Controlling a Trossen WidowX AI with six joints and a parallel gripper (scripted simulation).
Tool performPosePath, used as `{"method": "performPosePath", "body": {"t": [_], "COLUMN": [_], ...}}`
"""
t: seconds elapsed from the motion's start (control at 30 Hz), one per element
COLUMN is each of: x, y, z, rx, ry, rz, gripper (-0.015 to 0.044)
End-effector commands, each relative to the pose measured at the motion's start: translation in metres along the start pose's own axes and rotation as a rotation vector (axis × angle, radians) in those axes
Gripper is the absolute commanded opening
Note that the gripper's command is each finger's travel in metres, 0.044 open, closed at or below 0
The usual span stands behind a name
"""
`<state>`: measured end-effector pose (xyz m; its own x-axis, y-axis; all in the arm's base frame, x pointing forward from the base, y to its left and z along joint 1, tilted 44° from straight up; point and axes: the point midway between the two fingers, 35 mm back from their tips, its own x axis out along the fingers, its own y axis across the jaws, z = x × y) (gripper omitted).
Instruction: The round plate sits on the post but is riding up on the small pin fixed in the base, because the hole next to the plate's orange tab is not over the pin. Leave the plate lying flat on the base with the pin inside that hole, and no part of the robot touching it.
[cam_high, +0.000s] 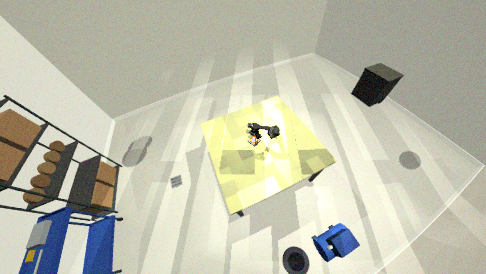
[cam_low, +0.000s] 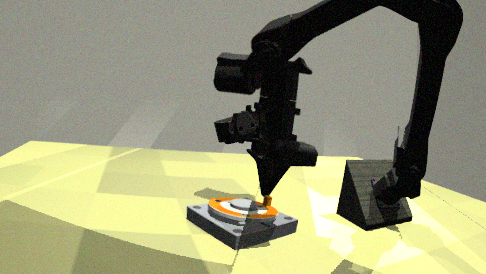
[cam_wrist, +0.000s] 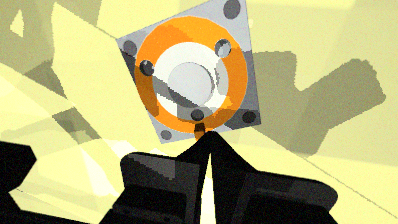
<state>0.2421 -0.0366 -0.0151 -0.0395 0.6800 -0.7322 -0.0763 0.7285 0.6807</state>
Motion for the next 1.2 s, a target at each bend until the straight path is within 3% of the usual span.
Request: {"method": "performPosePath", "body": {"t": [0.0,1.17], "x": [0.004,0.002], "y": [0.006,0.030], "z": [-0.003,-0.008], "rx": [0.007,0.008], "ry": [0.012,0.013], "rz": [0.014,0.016], "gripper": [0.0000,0.0000]}}
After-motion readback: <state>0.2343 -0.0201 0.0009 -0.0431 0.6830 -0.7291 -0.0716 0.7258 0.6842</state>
